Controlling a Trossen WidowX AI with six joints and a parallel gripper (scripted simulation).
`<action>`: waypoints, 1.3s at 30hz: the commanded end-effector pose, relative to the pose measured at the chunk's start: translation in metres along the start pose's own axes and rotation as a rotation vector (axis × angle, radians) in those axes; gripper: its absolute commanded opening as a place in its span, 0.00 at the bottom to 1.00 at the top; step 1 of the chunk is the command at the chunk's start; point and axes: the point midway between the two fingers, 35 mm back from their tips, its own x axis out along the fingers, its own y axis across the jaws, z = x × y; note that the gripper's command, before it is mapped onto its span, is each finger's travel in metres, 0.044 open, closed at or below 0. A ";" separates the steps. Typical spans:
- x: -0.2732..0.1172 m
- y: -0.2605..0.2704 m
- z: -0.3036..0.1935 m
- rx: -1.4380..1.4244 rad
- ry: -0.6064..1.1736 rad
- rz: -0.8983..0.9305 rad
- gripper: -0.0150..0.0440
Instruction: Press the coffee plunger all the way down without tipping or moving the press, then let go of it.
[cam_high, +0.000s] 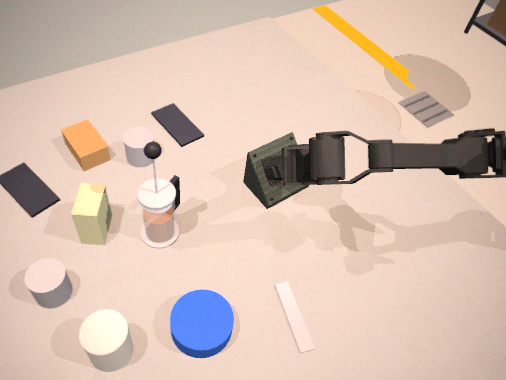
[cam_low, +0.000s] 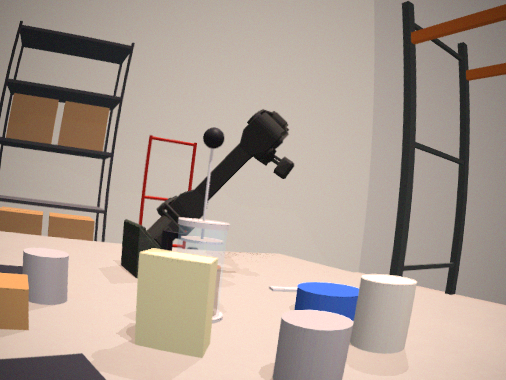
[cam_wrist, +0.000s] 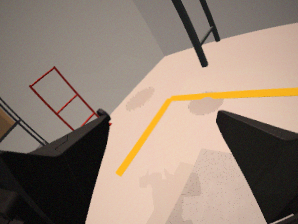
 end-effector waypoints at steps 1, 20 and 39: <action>0.001 -0.002 -0.001 -0.005 0.002 -0.004 0.98; -0.011 -0.211 -0.052 -0.318 0.241 -0.476 1.00; -0.222 -0.424 -0.065 -0.322 0.663 -1.066 1.00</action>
